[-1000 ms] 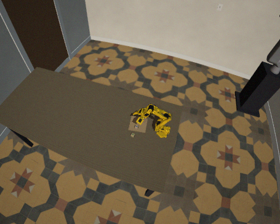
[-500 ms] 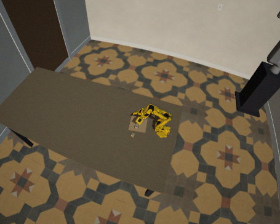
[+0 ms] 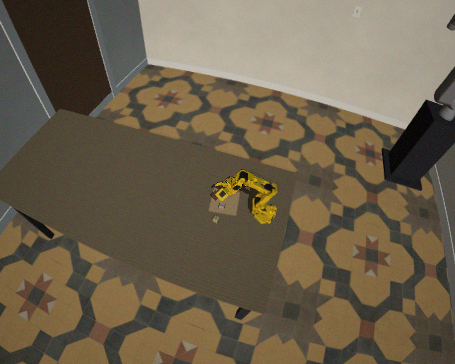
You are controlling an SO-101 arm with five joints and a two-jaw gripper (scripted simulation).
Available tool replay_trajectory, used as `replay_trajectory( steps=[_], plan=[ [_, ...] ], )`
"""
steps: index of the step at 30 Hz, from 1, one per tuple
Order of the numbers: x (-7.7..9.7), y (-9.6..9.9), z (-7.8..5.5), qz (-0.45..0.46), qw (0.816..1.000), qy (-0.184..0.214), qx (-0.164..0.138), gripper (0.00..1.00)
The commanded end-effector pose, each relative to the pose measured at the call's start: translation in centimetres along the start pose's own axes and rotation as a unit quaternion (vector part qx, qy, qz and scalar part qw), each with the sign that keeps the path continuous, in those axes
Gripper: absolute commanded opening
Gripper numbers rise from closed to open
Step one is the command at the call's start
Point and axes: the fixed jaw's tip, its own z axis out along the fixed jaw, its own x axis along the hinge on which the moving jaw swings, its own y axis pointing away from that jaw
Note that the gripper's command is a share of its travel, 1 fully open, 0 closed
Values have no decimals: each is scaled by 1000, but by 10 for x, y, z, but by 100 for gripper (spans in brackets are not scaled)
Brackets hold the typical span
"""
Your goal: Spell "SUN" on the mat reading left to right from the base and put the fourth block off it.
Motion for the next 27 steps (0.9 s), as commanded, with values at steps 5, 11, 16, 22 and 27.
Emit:
replay_trajectory(
  steps=[5,11,16,22,27],
  plan=[
    [-15,-5,-7,90,995,-27,14,32],
    [-28,-4,-5,192,981,-36,2,32],
    [-39,-3,-3,280,959,-42,-10,32],
    [-48,-3,-2,350,936,-46,-20,32],
    [-58,-1,-1,430,901,-48,-33,32]
  ],
)
